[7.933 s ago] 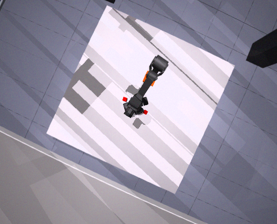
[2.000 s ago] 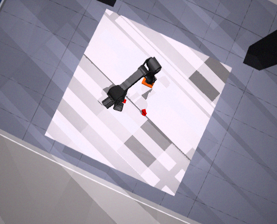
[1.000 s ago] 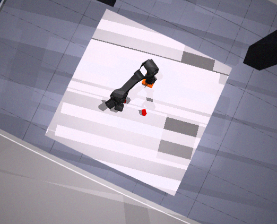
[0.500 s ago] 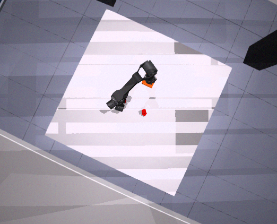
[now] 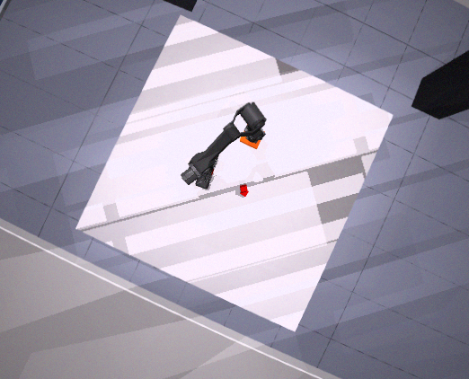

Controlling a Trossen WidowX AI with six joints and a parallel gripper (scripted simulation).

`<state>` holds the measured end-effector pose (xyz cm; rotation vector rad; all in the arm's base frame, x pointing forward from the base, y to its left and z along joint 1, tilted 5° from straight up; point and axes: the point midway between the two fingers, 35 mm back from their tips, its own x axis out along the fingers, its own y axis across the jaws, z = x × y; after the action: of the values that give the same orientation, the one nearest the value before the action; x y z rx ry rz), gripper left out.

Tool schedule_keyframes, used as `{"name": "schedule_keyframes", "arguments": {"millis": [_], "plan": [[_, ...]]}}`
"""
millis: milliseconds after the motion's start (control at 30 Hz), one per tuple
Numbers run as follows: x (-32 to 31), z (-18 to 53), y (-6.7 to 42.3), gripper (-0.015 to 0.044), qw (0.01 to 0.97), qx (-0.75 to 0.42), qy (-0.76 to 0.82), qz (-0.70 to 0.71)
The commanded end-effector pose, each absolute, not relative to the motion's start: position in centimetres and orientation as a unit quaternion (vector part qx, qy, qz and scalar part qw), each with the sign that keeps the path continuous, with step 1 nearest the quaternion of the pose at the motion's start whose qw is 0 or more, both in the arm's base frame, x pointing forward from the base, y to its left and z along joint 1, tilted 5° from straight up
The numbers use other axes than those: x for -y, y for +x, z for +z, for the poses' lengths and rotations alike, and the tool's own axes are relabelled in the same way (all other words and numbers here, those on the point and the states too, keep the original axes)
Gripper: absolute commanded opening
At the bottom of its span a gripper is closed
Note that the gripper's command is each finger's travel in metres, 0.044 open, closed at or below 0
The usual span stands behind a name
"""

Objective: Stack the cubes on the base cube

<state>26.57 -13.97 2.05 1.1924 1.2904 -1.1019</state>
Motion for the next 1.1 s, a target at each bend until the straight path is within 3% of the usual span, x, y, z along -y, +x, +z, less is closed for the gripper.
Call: {"name": "schedule_keyframes", "arguments": {"millis": [0,1067], "plan": [[14.0,2.5,26.5,0.0105,0.507,-0.537,0.495,-0.457],[14.6,12.2,26.6,0.0105,0.507,-0.536,0.495,-0.458]]}}
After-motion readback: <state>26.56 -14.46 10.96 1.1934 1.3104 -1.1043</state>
